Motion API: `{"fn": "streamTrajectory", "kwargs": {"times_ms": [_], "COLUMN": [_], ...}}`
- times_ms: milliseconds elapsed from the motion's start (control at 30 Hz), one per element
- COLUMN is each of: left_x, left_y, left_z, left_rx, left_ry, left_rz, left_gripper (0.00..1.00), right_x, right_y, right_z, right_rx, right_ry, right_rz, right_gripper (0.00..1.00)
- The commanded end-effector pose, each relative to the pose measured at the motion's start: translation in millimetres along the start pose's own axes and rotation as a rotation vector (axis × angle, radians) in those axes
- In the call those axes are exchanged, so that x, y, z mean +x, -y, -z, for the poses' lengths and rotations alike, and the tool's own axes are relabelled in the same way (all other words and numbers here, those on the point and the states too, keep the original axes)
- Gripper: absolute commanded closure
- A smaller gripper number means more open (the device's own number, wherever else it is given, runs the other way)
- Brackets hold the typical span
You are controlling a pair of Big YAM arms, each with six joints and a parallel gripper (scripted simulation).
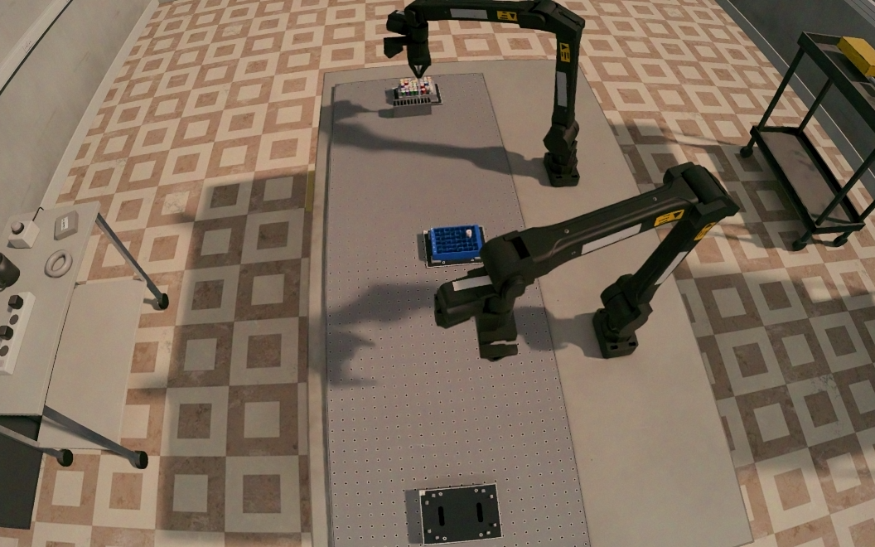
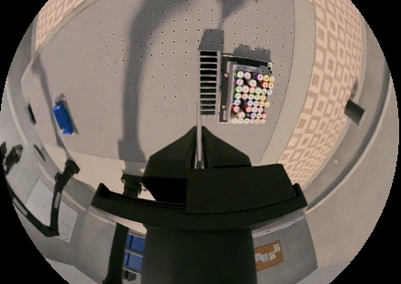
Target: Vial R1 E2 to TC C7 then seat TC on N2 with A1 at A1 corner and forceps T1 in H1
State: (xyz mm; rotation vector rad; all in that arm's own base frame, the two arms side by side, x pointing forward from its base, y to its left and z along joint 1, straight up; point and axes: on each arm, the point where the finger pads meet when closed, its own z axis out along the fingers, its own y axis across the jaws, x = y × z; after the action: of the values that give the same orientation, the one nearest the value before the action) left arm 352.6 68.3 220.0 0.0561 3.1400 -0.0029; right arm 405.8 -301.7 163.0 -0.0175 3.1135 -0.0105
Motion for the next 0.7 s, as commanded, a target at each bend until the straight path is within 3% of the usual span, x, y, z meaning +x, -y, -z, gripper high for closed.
{"fn": "streamTrajectory", "kwargs": {"times_ms": [0,367,433,667], "left_x": [-8,-8,-8,-8], "left_y": [-3,-3,-3,-3], "left_z": [14,14,14,14], "left_rx": [-0.01,-0.01,-0.01,-0.01], "left_ry": [0.034,0.034,0.034,0.034], "left_rz": [0.006,0.006,0.006,0.006], "left_gripper": [0.0,0.0,0.0,0.0], "right_x": [-12,-13,-11,-9], "right_y": [19,36,33,18], "right_z": [15,16,24,16], "right_rx": [0.018,0.019,0.028,0.017], "right_ry": [0.028,0.028,0.039,0.026], "right_rz": [0.006,0.006,0.008,0.018], "right_gripper": [0.93,0.93,0.93,0.93]}}
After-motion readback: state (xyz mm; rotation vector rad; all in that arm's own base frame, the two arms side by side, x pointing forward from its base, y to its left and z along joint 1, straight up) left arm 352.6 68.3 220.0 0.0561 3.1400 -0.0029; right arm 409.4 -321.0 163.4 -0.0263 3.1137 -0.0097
